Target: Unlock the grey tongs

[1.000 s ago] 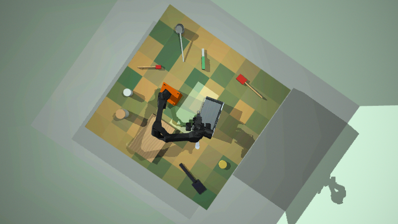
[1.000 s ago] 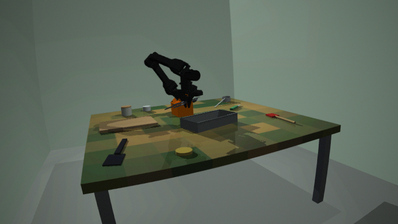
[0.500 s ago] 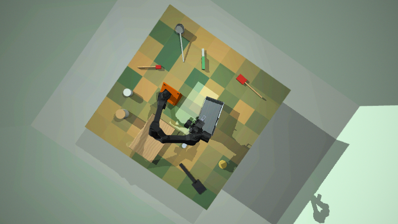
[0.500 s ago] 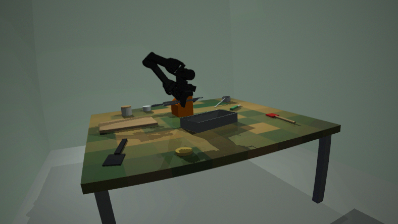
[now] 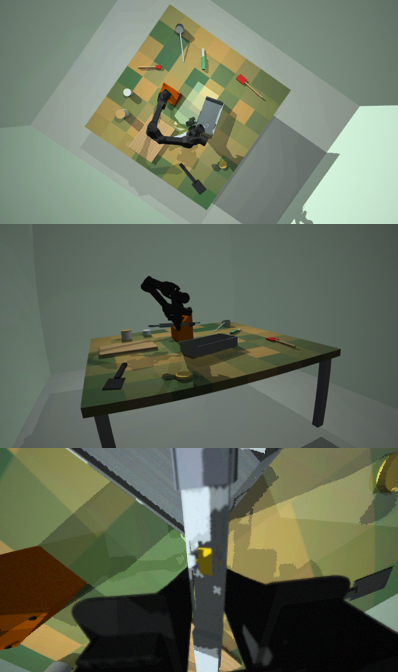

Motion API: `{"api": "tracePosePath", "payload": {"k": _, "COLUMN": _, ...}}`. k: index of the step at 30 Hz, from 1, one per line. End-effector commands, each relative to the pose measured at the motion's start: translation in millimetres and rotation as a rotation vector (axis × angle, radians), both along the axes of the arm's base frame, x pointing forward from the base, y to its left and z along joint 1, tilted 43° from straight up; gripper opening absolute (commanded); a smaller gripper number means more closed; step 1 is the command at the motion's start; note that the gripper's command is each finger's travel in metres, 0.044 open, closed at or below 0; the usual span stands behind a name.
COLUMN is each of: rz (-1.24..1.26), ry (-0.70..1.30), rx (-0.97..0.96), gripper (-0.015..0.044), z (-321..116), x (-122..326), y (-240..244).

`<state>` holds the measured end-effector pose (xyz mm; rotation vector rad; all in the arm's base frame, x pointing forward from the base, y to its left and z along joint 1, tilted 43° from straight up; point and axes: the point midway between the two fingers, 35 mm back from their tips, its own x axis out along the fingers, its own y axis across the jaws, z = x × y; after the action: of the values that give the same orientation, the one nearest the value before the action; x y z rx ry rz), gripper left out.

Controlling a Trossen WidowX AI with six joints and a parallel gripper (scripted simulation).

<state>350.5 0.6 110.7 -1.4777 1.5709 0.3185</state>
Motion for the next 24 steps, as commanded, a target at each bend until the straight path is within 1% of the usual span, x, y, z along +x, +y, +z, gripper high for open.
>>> {"api": "tracePosePath", "payload": {"k": 1, "rz": -0.126, "ry": -0.121, "rx": 0.025, "gripper": -0.0150, "z": 10, "x": 0, "y": -4}}
{"api": "tracePosePath", "payload": {"k": 24, "rz": -0.782, "ry": -0.693, "rx": 0.161, "gripper": -0.0150, "z": 40, "x": -7, "y": -26}}
